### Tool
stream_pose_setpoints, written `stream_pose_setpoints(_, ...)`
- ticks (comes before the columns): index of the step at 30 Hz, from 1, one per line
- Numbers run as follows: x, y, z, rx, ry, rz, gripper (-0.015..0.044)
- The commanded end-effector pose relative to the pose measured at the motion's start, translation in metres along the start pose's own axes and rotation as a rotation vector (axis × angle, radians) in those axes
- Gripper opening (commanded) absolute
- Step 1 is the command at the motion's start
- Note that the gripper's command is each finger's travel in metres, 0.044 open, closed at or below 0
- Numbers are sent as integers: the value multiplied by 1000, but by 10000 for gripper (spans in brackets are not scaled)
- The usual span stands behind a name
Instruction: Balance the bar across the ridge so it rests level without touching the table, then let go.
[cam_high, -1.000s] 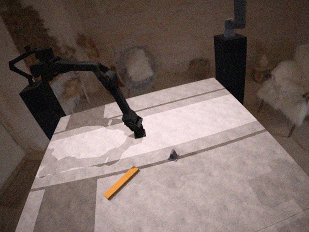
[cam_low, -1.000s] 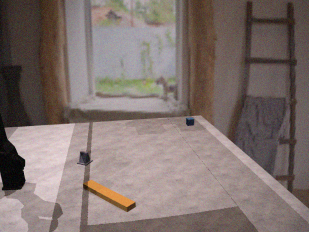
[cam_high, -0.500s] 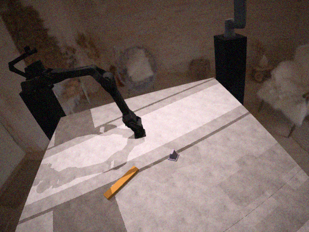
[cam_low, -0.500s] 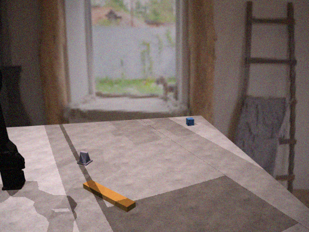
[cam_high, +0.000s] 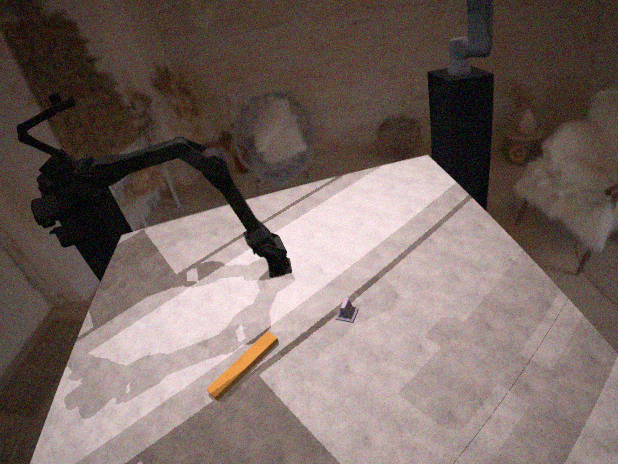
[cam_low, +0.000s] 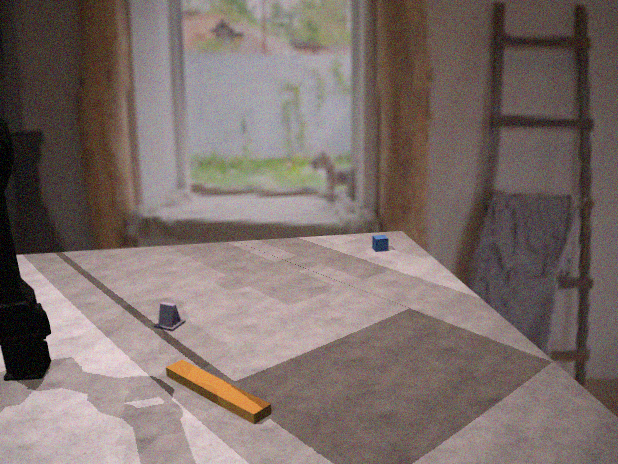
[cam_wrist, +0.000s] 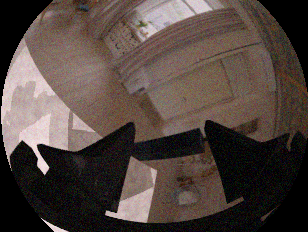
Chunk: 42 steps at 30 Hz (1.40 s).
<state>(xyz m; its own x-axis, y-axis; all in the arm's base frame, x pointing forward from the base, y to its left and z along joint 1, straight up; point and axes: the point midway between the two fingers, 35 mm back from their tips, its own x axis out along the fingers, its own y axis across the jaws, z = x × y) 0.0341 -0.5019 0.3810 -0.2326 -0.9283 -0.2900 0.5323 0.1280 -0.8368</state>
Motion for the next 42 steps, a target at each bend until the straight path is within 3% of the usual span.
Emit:
stream_pose_setpoints(1, -4, 35, 14, 33, -22, 96, 315)
stream_pose_setpoints(21, -71, 204, 64, 119, -24, 559, 315)
stream_pose_setpoints(42, -193, 342, 59, 181, 217, 950, 315)
